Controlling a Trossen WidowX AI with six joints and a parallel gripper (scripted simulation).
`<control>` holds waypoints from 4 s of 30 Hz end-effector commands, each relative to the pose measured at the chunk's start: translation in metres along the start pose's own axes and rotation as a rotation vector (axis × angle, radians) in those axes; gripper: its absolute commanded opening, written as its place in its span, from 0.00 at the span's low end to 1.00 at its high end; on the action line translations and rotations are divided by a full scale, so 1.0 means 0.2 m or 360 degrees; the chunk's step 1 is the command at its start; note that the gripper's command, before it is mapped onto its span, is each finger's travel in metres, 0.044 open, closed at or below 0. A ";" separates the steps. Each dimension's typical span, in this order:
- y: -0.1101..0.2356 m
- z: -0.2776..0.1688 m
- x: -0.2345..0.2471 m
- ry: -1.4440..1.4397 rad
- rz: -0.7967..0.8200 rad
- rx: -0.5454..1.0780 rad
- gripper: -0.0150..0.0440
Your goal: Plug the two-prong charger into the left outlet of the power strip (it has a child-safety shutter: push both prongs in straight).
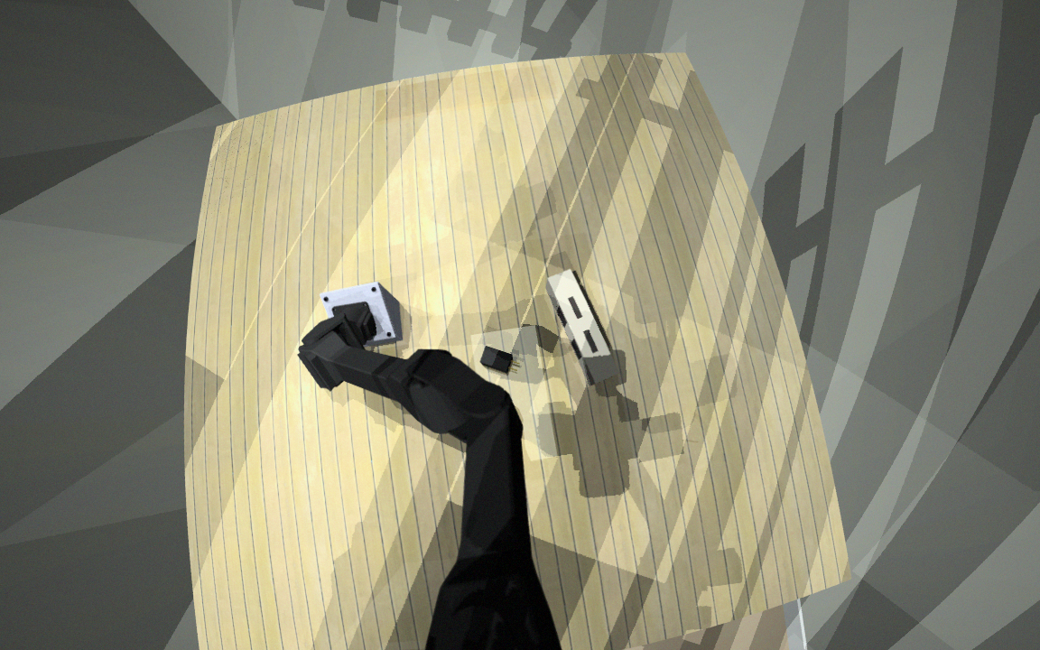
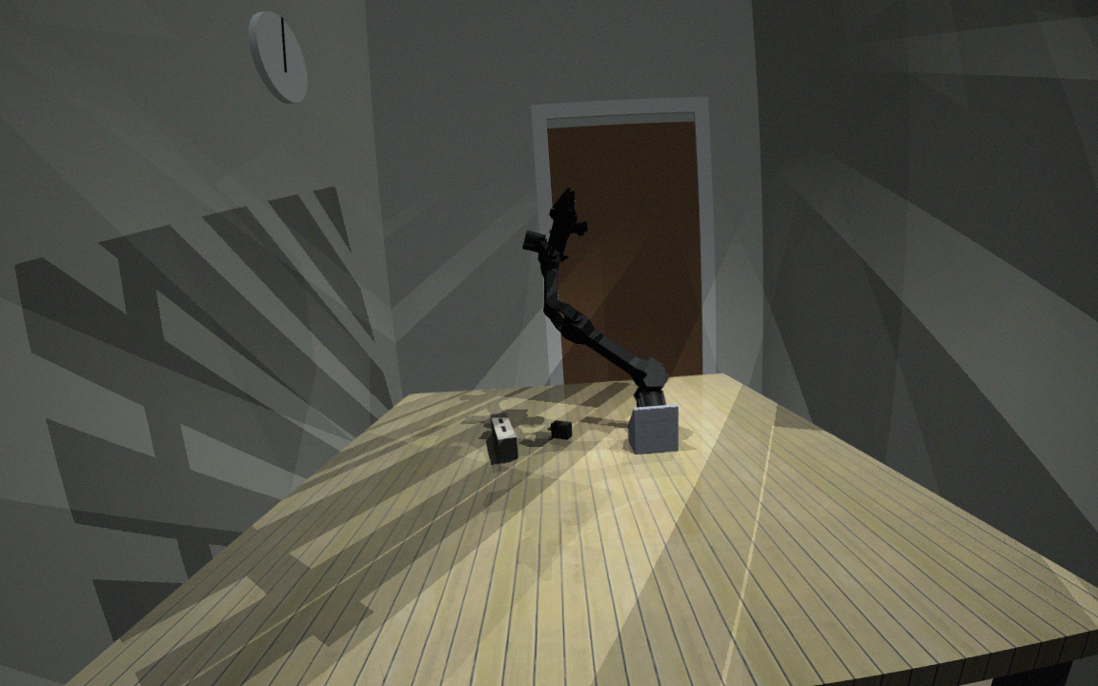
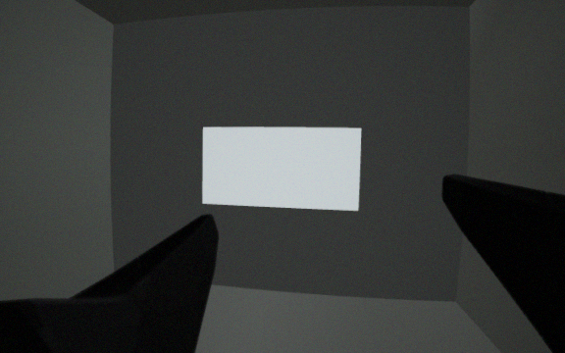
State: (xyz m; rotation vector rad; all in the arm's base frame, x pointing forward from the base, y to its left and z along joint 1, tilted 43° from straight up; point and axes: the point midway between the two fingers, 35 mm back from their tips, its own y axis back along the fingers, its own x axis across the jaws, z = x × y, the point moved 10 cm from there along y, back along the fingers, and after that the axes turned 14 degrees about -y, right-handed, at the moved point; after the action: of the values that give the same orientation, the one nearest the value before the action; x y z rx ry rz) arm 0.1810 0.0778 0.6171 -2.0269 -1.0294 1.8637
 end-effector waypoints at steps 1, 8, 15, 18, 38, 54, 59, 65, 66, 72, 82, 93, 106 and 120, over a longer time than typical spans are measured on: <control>-0.05 0.07 0.00 0.0053 -0.0052 -0.0089 1.00; -0.12 0.18 0.02 0.0084 -0.0138 -0.0266 1.00; -0.18 0.30 0.02 0.0138 -0.0230 -0.0441 1.00; -0.20 0.36 0.01 0.0158 -0.0279 -0.0516 1.00; -0.25 0.70 -0.03 0.0418 -0.0551 -0.0870 1.00; -0.18 1.00 -0.09 0.0652 -0.0864 -0.1185 1.00; -0.13 1.08 -0.11 0.0724 -0.0982 -0.1270 1.00; -0.08 1.15 -0.14 0.0746 -0.1132 -0.1357 1.00; -0.07 1.15 -0.14 0.0740 -0.1157 -0.1369 1.00; -0.02 1.21 -0.16 0.0756 -0.1304 -0.1440 1.00; 0.11 1.30 -0.21 0.0865 -0.1594 -0.1503 1.00; 0.28 1.38 -0.26 0.0973 -0.1942 -0.1546 1.00; 0.52 1.42 -0.30 0.1058 -0.2346 -0.1562 1.00; 0.79 1.40 -0.31 0.1130 -0.2857 -0.1454 1.00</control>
State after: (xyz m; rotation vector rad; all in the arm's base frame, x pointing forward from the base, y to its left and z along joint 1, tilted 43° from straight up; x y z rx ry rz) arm -0.0288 -0.1518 0.5324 -0.8392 -2.3001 -0.2260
